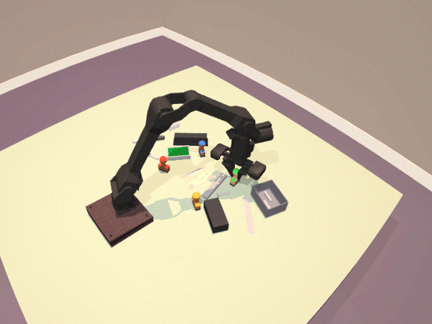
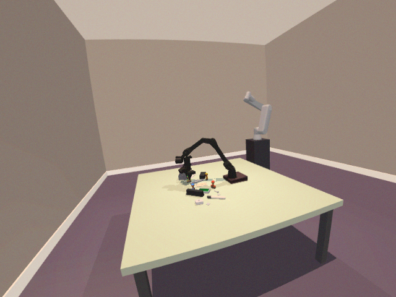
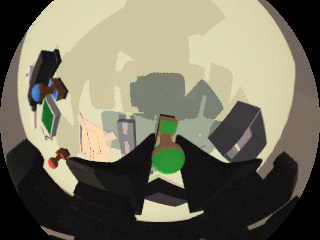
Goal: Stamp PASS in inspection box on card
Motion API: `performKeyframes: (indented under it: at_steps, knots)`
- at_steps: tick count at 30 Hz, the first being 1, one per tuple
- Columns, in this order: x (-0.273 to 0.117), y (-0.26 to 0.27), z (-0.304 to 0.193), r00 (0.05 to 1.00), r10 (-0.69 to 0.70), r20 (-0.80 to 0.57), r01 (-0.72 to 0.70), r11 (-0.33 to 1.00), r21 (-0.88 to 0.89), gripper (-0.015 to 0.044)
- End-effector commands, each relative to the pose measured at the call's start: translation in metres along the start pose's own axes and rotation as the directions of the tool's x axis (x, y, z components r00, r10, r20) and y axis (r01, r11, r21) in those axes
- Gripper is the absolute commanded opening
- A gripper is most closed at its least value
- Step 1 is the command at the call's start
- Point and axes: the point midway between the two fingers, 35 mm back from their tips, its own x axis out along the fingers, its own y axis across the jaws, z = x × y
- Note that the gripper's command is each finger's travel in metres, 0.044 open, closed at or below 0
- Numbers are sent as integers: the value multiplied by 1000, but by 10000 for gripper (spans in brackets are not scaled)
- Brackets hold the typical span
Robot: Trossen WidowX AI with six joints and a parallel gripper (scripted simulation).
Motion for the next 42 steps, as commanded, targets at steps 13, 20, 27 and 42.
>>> performKeyframes:
  at_steps: [13,20,27,42]
  knots:
    - [-2,0,0,1000,0,0,0,1000,0,254]
    - [-95,-1,4,1000,3,2,-3,1000,-4,254]
    - [-117,2,2,1000,5,2,-4,1000,-5,254]
    - [-117,2,2,1000,5,2,-4,1000,-5,254]
